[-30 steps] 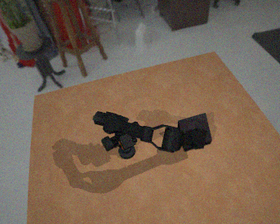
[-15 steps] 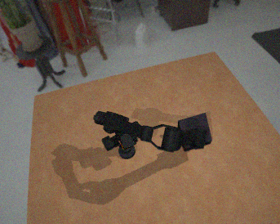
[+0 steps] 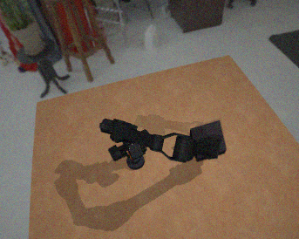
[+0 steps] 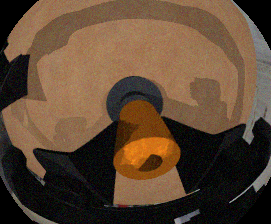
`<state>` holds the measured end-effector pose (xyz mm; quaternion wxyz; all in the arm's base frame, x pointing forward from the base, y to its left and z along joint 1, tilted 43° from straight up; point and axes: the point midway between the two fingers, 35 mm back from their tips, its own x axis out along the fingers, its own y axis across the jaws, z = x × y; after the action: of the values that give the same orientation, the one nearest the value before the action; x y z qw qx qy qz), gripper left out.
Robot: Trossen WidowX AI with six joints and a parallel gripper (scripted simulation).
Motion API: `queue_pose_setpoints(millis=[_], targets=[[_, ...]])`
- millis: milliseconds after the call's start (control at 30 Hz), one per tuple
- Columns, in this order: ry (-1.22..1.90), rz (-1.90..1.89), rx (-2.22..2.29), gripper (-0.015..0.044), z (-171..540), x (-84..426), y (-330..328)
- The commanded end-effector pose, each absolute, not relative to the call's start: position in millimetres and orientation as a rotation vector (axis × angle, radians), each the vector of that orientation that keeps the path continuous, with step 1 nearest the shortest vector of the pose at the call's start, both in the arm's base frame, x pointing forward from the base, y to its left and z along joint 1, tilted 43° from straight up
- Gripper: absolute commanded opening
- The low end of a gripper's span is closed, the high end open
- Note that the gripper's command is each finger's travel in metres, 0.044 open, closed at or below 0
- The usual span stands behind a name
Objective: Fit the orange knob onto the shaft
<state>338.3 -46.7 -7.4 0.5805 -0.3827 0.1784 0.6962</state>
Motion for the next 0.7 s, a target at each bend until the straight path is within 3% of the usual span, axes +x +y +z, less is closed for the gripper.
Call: queue_pose_setpoints(millis=[0, 667], targets=[[0.416, 1.624, -0.901, 0.0, -7.2, 339.7, -47.8], [0.416, 1.625, -0.901, 0.0, -6.4, 338.4, -48.1]])
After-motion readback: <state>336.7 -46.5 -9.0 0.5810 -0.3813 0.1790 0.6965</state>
